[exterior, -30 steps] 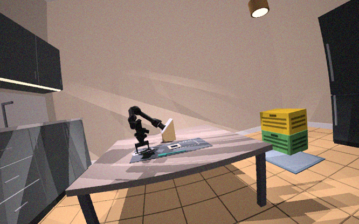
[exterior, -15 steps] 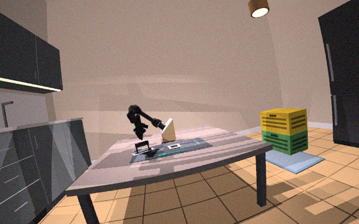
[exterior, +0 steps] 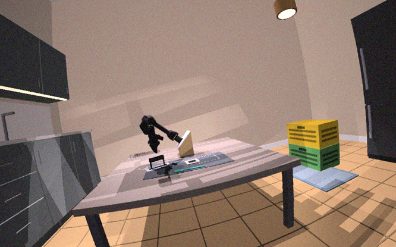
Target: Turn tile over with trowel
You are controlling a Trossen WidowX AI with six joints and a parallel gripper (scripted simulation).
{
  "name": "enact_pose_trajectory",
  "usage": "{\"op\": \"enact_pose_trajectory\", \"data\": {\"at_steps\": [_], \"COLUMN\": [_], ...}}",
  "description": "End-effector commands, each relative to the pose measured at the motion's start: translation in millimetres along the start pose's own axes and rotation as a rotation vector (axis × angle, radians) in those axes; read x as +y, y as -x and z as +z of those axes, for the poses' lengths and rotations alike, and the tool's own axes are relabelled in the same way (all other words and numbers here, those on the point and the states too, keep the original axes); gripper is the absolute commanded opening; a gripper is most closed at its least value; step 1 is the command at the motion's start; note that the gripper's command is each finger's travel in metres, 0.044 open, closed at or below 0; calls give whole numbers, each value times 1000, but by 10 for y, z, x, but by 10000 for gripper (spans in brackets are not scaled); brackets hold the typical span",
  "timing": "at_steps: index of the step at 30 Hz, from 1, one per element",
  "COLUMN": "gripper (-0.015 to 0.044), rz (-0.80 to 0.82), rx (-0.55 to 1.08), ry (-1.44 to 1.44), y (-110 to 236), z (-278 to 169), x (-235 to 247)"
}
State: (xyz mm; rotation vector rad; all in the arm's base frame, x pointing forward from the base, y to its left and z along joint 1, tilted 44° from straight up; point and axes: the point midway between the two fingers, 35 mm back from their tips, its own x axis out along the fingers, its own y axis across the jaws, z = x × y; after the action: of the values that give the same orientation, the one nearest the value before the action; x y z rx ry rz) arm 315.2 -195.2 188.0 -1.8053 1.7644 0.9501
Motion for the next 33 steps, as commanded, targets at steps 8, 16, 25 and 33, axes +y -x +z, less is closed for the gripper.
{"op": "enact_pose_trajectory", "data": {"at_steps": [8, 16, 25, 33], "gripper": [300, 300, 300, 300], "rz": [-61, -103, -141, -148], "rx": [-72, -123, -193, -231], "ry": [-294, -557, -843, -1067], "y": [-61, -117, -186, -231], "z": [49, 22, 15, -22], "x": [23, 69, 123, 192]}}
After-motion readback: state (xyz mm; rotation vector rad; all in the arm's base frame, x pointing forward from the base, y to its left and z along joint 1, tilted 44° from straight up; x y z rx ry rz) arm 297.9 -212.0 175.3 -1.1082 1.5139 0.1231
